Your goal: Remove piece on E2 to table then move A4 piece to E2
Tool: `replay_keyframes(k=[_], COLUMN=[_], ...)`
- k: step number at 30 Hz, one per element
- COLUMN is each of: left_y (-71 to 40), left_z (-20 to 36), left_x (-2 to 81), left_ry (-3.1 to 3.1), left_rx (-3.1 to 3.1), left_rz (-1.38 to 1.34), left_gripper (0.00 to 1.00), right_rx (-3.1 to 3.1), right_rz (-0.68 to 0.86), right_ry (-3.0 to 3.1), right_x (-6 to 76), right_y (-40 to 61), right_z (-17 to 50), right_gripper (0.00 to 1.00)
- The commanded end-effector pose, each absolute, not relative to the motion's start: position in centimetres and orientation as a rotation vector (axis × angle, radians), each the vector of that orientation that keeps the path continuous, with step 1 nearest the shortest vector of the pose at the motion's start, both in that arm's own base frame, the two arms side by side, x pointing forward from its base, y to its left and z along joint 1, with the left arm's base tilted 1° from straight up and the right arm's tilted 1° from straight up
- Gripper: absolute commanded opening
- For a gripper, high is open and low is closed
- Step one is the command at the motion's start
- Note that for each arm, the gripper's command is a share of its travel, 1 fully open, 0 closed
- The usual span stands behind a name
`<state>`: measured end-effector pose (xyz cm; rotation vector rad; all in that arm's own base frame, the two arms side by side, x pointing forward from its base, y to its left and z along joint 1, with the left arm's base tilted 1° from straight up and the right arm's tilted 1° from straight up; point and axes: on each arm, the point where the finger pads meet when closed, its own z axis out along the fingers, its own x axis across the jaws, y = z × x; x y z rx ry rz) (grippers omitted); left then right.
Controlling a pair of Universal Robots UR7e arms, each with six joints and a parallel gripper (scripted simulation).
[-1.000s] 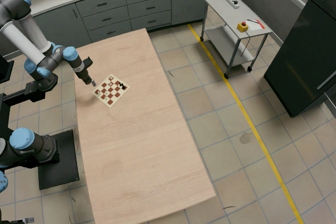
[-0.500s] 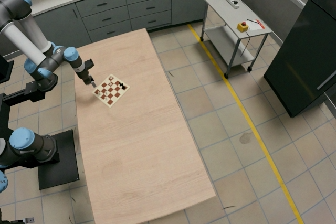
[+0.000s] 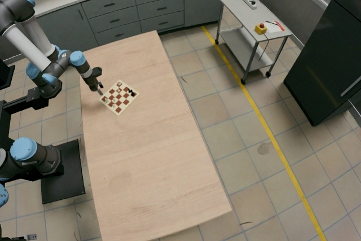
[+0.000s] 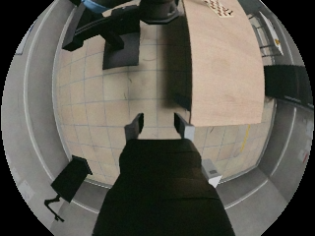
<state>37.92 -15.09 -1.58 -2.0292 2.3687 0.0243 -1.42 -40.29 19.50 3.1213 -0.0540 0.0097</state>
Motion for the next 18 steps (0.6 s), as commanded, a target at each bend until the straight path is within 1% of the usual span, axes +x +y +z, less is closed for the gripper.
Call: replay_keyframes(k=[1,10,18], left_y=[-15.2,-15.2,-15.1], left_z=[-2.0,-2.4,-3.1], left_x=[38.0,37.9,37.7], left_ry=[2.537,2.696,2.869], left_rx=[-1.829,-1.587,-1.251], left_rz=[0.022,0.025,0.028], left_gripper=[1.00,1.00,1.00], right_rx=[3.120,3.120,3.120], right_rz=[0.010,0.010,0.010], right_ry=[-0.054,-0.054,-0.054], right_x=[-1.4,-1.4,-1.4], right_y=[-40.3,-40.3,-40.3], right_z=[19.5,19.5,19.5], right_gripper=[1.00,1.00,1.00])
